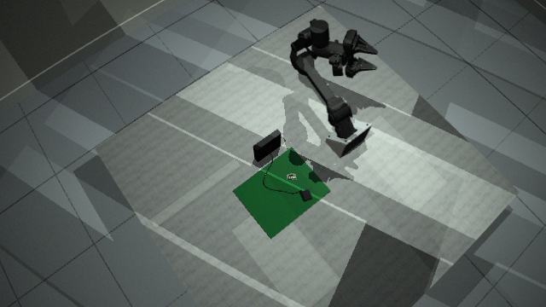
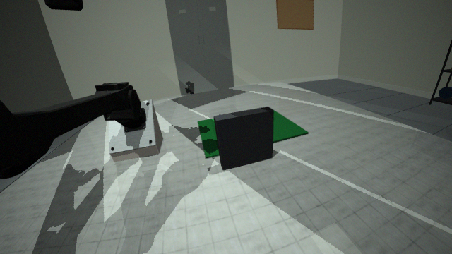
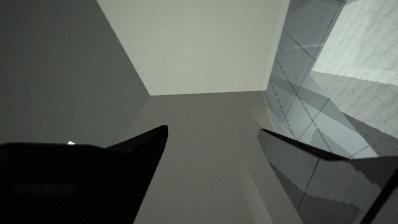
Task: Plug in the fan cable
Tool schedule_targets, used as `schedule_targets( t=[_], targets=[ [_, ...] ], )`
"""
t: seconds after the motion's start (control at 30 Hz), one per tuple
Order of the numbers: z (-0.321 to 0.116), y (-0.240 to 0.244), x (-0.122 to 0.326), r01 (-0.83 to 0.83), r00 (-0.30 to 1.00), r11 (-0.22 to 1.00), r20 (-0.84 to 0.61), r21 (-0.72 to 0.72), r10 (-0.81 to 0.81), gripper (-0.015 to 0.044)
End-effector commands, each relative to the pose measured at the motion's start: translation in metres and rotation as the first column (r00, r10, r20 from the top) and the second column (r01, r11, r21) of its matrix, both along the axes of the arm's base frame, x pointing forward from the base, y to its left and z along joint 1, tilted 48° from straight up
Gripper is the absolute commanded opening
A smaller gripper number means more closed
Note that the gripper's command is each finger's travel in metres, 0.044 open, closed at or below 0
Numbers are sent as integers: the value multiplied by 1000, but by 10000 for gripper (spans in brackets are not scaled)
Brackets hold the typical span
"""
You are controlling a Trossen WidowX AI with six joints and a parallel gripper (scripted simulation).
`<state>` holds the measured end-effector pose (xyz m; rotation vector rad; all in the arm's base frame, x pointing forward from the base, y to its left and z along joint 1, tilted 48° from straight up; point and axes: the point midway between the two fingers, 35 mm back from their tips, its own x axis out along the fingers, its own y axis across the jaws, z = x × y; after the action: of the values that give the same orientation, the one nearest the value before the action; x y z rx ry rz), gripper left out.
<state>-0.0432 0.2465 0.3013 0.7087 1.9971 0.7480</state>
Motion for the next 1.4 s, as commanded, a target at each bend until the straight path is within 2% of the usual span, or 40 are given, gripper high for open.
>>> schedule_targets(
  t=[0.0,0.1,0.17,0.27,0.4,0.57,0.73,0.8,1.03,1.23,1.3,1.37],
  targets=[
    [0,0,0,0,1000,1000,0,0,0,426],
    [0,0,0,0,1000,1000,0,0,0,440],
    [-5,5,8,39,999,999,2,-26,-39,387],
    [-30,24,42,206,979,969,23,-134,-205,309],
    [-68,38,92,424,904,861,76,-279,-421,210],
    [-121,37,160,636,759,648,191,-418,-622,210],
    [-149,27,193,719,665,506,261,-477,-699,210],
    [-165,19,209,758,602,409,303,-509,-739,210],
    [-240,-44,275,822,262,-114,549,-557,-793,210],
    [-297,-123,308,719,-2,-536,771,-442,-637,210],
    [-314,-153,312,662,-70,-650,833,-373,-548,210],
    [-324,-172,313,622,-106,-714,869,-321,-483,210]
  ],
)
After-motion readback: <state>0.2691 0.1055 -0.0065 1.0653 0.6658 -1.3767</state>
